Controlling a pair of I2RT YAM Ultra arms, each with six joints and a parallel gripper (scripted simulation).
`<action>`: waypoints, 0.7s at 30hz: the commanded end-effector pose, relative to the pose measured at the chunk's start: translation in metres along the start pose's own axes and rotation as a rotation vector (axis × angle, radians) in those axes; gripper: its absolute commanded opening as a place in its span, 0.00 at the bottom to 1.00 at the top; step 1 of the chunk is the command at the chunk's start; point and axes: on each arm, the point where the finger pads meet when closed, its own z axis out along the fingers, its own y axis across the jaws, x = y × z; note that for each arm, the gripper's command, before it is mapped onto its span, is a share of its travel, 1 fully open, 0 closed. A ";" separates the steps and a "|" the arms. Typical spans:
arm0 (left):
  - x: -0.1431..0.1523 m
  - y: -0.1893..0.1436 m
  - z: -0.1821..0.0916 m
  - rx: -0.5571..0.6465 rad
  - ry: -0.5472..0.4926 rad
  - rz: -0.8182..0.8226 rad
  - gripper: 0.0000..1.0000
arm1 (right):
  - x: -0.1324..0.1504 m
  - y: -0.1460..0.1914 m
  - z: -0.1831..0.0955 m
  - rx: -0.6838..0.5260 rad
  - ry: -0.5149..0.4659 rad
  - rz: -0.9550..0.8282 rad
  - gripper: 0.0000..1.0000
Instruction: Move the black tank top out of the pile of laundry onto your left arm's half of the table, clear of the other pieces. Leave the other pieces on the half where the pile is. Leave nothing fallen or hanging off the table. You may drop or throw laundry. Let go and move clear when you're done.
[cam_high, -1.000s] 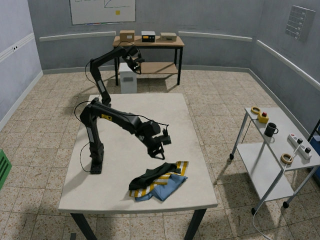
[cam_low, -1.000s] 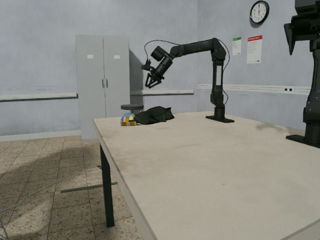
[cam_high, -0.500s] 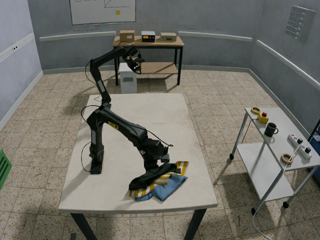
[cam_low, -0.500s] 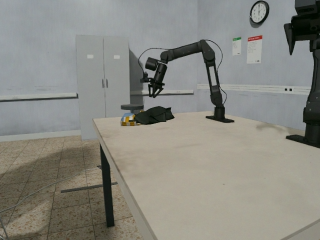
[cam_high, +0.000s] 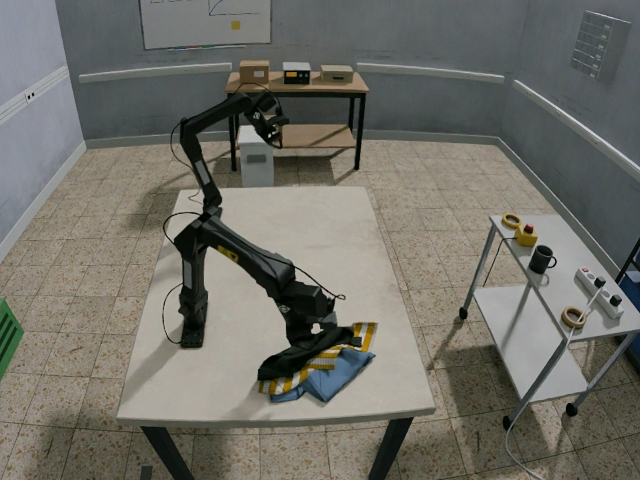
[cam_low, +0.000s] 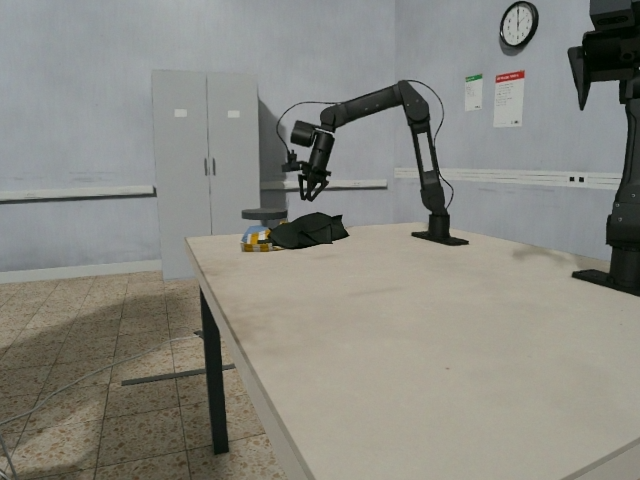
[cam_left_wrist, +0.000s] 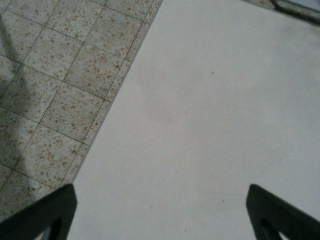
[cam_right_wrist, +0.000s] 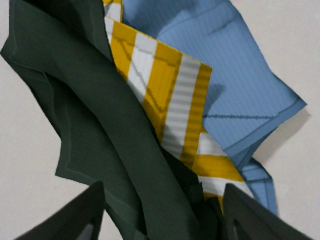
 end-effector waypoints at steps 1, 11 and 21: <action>-0.004 0.000 -0.011 -0.003 -0.036 0.009 0.92 | -0.008 -0.003 -0.001 0.015 -0.047 0.000 0.60; -0.004 0.000 -0.011 -0.003 -0.036 0.009 0.92 | -0.012 -0.004 0.009 0.022 -0.063 -0.013 0.60; -0.004 0.000 -0.011 -0.003 -0.036 0.009 0.92 | 0.003 -0.001 0.035 0.002 -0.032 -0.003 0.60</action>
